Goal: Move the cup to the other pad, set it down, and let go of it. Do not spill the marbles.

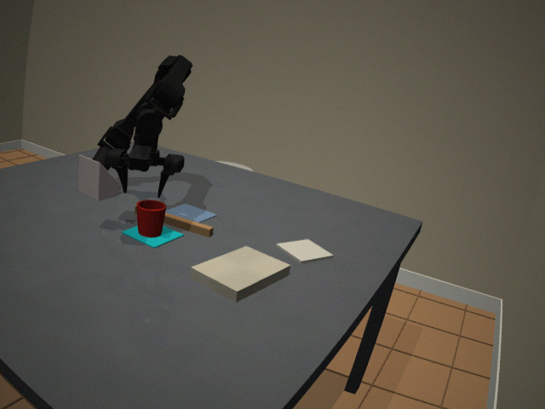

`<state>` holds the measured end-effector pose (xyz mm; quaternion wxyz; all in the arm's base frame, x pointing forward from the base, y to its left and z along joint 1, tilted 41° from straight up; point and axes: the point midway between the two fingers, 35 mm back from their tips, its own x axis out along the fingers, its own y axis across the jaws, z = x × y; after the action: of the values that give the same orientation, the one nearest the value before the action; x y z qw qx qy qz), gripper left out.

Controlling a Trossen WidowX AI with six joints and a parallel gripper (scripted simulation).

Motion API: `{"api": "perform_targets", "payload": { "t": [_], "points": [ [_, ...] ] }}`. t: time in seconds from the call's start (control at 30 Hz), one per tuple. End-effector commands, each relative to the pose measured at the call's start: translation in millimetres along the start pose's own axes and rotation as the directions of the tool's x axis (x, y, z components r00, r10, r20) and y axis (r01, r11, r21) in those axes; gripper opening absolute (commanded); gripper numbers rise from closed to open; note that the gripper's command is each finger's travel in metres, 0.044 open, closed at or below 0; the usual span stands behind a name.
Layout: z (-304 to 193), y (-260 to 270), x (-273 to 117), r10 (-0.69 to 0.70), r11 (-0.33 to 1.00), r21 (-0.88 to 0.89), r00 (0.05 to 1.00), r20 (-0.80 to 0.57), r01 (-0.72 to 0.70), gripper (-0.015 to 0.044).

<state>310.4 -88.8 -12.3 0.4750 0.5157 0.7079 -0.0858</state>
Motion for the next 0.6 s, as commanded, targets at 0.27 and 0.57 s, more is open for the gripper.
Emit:
{"api": "perform_targets", "payload": {
  "t": [0.27,0.57],
  "points": [
    [2.3,1.0,-40.4,-0.004,1.000,-0.009,1.000,0.010,0.004,0.0440],
    [1.4,0.7,-54.5,0.000,1.000,-0.005,1.000,0.010,0.000,0.0440]
  ]
}}
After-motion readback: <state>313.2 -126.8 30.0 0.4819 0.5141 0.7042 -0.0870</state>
